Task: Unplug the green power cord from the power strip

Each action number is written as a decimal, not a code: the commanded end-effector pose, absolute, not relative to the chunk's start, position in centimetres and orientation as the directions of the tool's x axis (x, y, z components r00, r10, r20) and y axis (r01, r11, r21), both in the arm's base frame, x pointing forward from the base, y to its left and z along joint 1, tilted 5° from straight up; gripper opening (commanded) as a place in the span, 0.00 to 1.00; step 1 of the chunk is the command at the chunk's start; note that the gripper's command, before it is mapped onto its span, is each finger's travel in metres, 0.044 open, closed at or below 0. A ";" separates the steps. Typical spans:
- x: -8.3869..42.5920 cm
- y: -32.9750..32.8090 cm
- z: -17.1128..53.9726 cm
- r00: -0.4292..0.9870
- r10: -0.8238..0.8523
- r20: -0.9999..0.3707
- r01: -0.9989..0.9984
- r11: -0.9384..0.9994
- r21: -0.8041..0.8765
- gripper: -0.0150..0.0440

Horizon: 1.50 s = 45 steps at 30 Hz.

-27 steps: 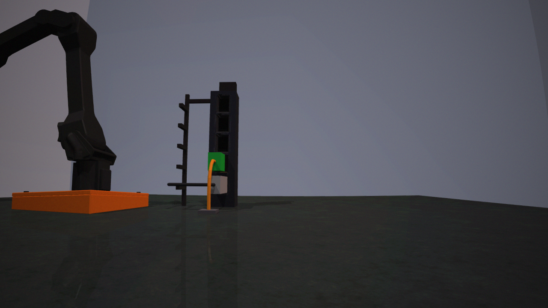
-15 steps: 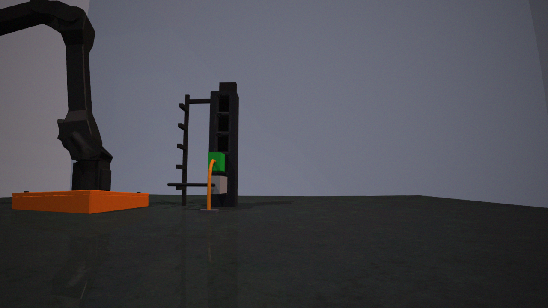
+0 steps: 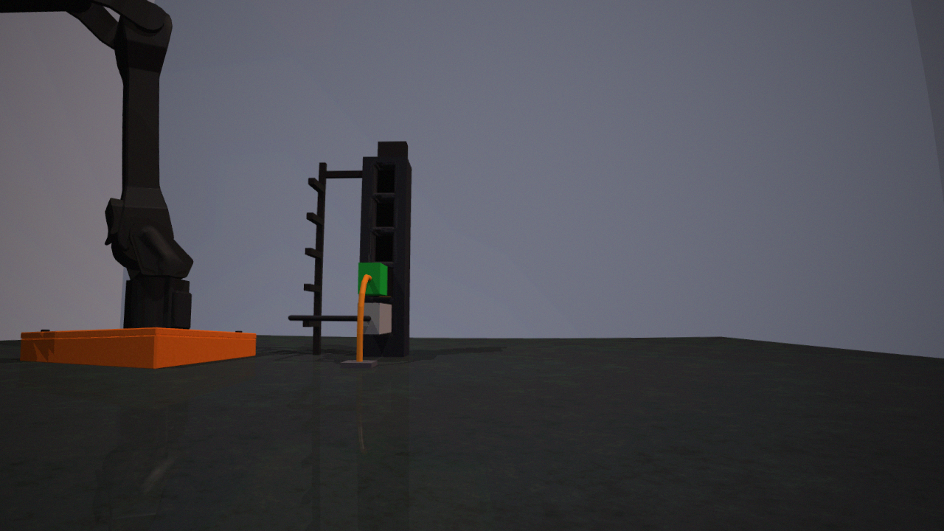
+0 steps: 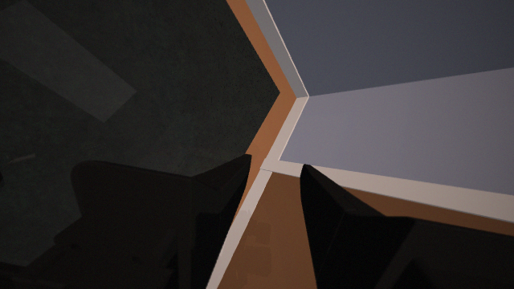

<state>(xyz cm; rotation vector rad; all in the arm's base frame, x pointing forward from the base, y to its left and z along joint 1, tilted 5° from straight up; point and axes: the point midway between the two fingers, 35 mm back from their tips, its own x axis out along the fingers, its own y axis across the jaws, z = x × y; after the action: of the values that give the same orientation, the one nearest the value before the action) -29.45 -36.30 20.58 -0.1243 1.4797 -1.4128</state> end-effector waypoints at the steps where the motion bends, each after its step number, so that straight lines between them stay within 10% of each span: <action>1: -24.0 -38.7 19.3 -0.353 -0.689 -0.633 0.630 0.325 -0.705 0.53; 26: 16.5 -32.7 13.5 0.241 -0.369 -0.898 0.899 0.432 0.064 0.53; 45: 26.8 -5.5 10.8 0.051 0.046 -0.998 0.987 0.150 0.058 0.53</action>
<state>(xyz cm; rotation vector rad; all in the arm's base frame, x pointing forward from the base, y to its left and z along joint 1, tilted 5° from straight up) 27.43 -11.29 11.23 1.1053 1.1853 -0.9494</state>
